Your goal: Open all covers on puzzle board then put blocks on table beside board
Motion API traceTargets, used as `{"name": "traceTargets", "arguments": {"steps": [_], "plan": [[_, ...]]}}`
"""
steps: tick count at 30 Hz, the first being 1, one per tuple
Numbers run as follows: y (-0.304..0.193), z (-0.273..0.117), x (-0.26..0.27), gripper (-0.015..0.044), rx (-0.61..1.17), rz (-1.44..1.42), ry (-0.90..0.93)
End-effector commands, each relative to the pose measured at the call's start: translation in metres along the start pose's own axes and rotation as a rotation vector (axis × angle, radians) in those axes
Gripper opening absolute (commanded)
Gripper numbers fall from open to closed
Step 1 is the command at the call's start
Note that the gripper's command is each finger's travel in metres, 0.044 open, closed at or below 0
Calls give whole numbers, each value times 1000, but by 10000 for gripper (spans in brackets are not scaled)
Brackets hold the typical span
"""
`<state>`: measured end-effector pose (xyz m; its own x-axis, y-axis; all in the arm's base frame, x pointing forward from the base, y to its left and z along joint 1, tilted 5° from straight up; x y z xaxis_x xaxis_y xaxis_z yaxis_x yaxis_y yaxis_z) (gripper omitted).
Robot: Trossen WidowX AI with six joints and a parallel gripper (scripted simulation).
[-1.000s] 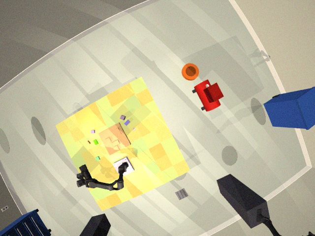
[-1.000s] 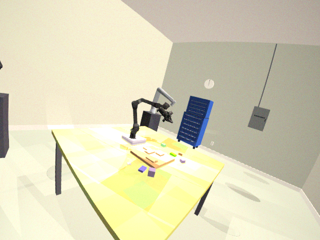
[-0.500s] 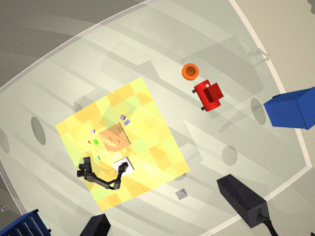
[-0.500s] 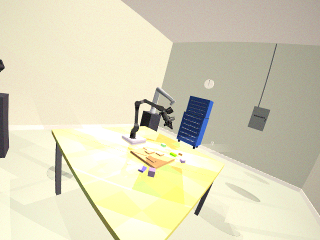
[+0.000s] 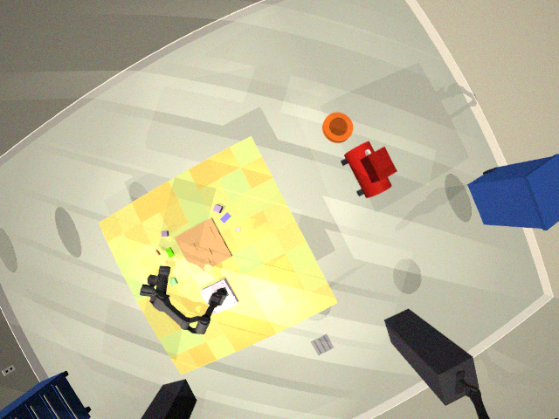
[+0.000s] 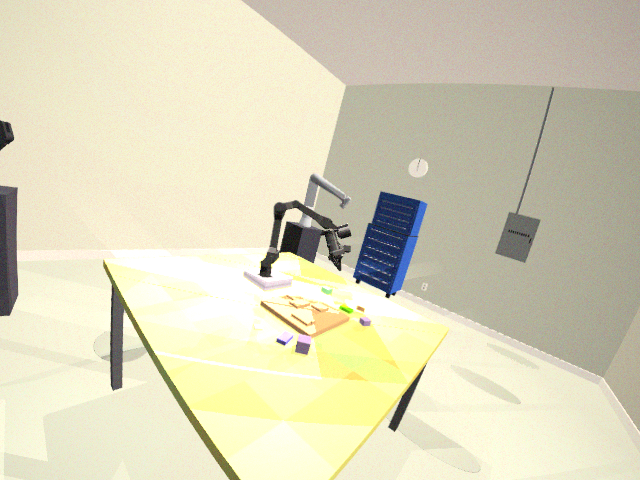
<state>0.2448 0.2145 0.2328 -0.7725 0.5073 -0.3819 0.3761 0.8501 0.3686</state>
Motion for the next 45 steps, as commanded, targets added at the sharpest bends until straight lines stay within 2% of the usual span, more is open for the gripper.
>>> {"name": "traceTargets", "arguments": {"steps": [1,29,45], "plan": [[-10,14,-11,0,65,67,28],[-113,89,-77,0,539,702,290],[-116,90,-78,0,550,720,297]]}}
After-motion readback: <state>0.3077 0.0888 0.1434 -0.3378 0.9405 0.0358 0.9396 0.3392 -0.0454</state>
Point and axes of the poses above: the point midway between the two fingers, 35 mm back from their tips, its own z axis out along the fingers, its own x axis across the jaws, y = z × x, the point moved 9 cm from there along -z, back along the fingers, and after that the axes turned 12 degrees about -z, right-handed, at the moved point
